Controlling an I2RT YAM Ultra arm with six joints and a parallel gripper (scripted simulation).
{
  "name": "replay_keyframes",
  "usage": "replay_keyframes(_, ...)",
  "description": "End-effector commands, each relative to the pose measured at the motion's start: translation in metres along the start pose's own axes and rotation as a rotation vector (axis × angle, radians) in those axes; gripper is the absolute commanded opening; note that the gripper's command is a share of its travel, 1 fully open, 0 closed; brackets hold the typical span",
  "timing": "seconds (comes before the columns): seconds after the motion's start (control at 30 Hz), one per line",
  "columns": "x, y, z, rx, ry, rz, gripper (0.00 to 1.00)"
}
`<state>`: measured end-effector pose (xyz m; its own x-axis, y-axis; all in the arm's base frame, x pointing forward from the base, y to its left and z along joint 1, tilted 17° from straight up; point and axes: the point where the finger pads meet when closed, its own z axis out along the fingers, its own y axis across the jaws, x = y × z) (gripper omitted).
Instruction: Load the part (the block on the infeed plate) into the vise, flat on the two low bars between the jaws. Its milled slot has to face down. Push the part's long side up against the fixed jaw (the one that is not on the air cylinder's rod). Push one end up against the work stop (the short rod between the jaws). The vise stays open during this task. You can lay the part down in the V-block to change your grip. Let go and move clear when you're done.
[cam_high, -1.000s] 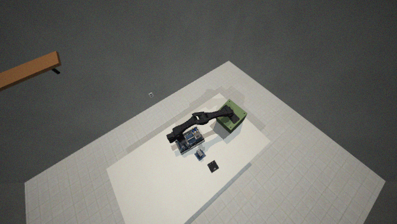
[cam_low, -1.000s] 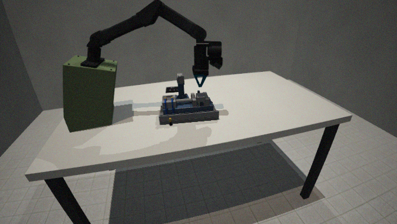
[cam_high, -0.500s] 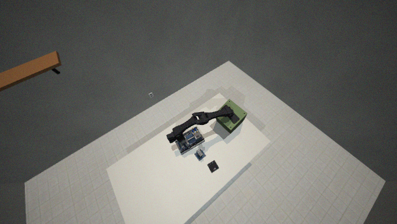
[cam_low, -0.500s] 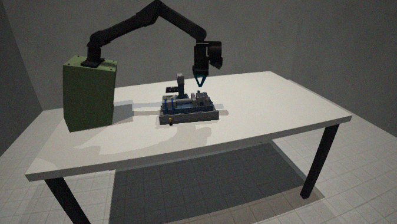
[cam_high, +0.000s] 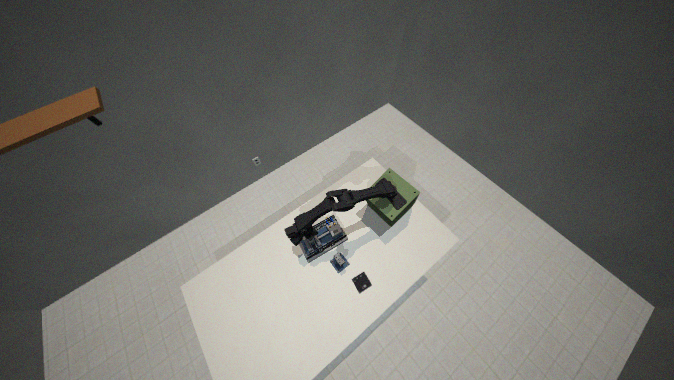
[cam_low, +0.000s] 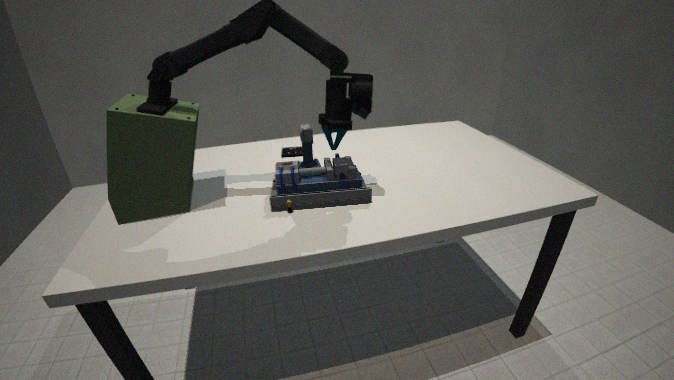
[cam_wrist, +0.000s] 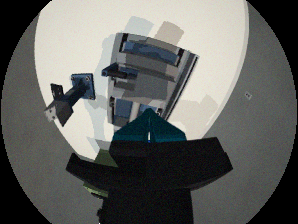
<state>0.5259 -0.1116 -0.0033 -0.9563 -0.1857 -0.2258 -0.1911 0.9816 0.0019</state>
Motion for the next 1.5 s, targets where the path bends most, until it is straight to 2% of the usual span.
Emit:
replay_keyframes(0.0,-0.013,-0.011,-0.029,0.042,-0.086,-0.193,0.0)
replay_keyframes(0.27,-0.007,-0.009,-0.029,0.053,-0.08,-0.458,0.0)
replay_keyframes(0.37,-0.007,-0.009,-0.029,0.053,-0.08,-0.461,0.0)
replay_keyframes(0.43,-0.004,-0.008,-0.028,0.059,-0.077,-0.597,0.0)
replay_keyframes(0.83,0.006,-0.005,-0.027,0.075,-0.065,-1.001,0.0)
replay_keyframes(0.93,0.006,-0.004,-0.027,0.076,-0.064,-1.028,0.0)
replay_keyframes(1.03,0.01,-0.003,-0.027,0.081,-0.058,-1.183,0.0)
replay_keyframes(1.2,0.013,-0.002,-0.026,0.085,-0.055,-1.28,0.0)
replay_keyframes(1.27,0.013,-0.002,-0.026,0.085,-0.055,-1.29,0.0)
replay_keyframes(1.33,0.003,-0.006,-0.034,0.115,-0.07,-1.293,0.0)
replay_keyframes(1.47,0.003,-0.006,-0.035,0.115,-0.07,-1.293,0.0)
